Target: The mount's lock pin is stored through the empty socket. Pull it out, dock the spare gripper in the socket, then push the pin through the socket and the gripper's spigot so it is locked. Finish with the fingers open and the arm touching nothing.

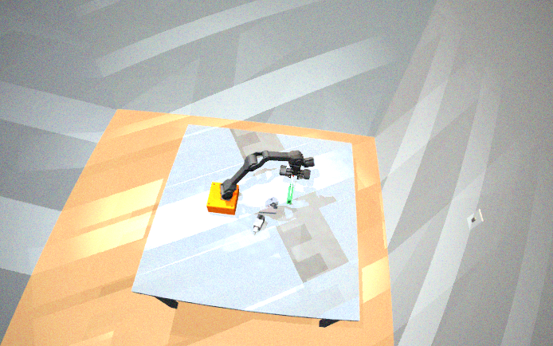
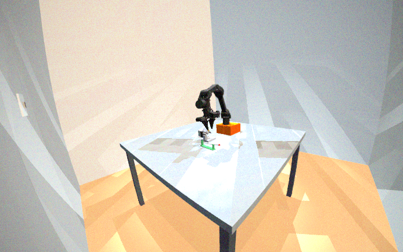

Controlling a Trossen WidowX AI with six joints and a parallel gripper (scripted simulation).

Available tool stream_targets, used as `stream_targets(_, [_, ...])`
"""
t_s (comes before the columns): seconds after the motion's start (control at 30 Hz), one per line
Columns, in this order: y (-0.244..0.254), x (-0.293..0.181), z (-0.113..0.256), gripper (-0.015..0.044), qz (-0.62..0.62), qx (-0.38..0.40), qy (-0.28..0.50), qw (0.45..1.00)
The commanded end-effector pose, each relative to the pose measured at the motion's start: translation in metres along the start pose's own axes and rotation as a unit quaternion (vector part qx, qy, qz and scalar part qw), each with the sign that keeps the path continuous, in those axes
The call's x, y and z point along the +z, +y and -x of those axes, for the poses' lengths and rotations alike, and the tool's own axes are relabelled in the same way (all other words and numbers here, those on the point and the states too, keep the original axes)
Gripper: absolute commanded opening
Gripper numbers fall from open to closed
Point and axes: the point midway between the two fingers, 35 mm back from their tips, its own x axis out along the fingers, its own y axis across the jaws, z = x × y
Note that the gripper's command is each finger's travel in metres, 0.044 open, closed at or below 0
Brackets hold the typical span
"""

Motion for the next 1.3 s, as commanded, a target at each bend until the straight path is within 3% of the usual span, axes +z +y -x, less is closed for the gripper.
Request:
stream_targets(0.0, [0.001, -0.002, -0.016, 0.018, 0.006, 0.006, 0.005, 1.0])
stream_targets(0.2, [0.004, -0.009, -0.071, 0.018, 0.006, 0.006, 0.005, 1.0])
stream_targets(1.27, [0.003, -0.016, -0.115, 0.018, 0.006, 0.006, 0.005, 1.0])
